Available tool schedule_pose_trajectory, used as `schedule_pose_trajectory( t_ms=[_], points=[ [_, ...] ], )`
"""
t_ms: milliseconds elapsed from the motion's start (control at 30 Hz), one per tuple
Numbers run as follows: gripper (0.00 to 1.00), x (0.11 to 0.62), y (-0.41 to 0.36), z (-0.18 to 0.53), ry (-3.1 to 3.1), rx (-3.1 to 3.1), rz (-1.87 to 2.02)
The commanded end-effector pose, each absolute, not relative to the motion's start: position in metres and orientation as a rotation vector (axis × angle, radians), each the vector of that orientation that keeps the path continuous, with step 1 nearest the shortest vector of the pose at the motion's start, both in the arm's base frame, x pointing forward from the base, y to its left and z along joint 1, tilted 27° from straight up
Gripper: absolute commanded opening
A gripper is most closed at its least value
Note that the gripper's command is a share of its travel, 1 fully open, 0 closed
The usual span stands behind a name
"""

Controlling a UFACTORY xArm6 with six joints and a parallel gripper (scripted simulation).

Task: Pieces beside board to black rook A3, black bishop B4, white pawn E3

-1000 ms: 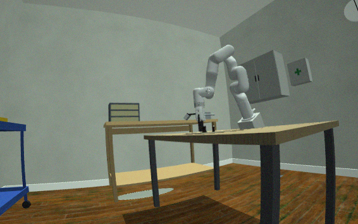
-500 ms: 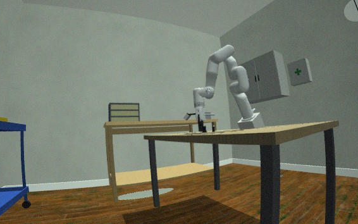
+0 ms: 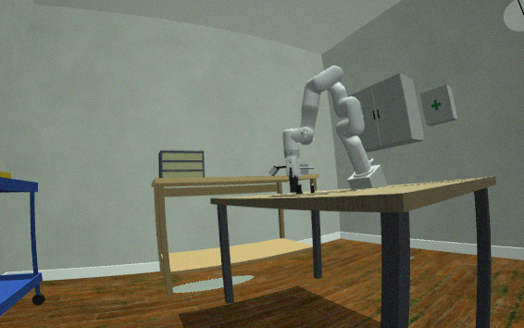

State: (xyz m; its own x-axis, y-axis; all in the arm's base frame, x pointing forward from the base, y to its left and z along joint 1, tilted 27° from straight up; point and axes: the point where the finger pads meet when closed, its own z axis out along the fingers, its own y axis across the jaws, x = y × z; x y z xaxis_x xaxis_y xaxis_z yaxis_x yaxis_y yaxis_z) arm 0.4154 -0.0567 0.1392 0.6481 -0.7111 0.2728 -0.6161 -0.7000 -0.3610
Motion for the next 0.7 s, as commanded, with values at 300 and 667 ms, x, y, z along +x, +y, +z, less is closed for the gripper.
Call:
schedule_pose_trajectory(
  t_ms=[300, 667],
  points=[
    [0.34, 0.414, -0.057, 0.145, 1.078, -2.631, -0.589],
    [0.34, 0.397, -0.060, 0.179, 1.078, -2.631, -0.589]
  ],
)
